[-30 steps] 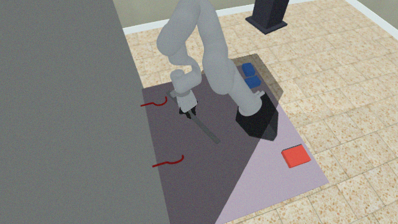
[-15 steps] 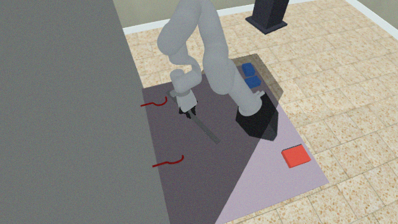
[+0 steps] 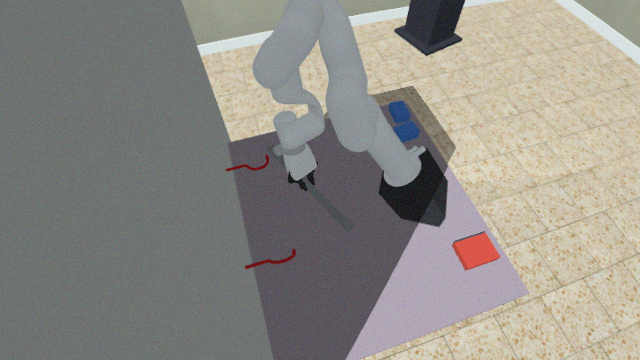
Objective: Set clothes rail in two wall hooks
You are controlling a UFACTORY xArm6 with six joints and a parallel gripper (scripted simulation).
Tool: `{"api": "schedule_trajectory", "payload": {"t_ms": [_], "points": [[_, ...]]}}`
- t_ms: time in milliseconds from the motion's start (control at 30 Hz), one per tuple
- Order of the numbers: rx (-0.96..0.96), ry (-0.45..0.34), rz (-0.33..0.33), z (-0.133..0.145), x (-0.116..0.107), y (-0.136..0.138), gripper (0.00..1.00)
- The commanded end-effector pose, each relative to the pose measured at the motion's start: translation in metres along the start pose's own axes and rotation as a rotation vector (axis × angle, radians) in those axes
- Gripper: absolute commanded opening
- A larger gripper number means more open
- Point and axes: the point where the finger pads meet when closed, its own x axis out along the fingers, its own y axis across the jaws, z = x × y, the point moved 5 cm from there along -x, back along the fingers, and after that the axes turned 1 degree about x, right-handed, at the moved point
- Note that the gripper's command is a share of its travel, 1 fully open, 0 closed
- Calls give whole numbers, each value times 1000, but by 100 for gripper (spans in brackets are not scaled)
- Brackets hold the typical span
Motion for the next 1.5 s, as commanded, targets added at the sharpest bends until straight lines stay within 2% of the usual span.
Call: {"api": "schedule_trajectory", "payload": {"t_ms": [0, 700, 1467], "points": [[0, 1, -1, 0, 0, 0, 0], [0, 1, -1, 0, 0, 0, 0], [0, 1, -1, 4, -12, 0, 0]]}}
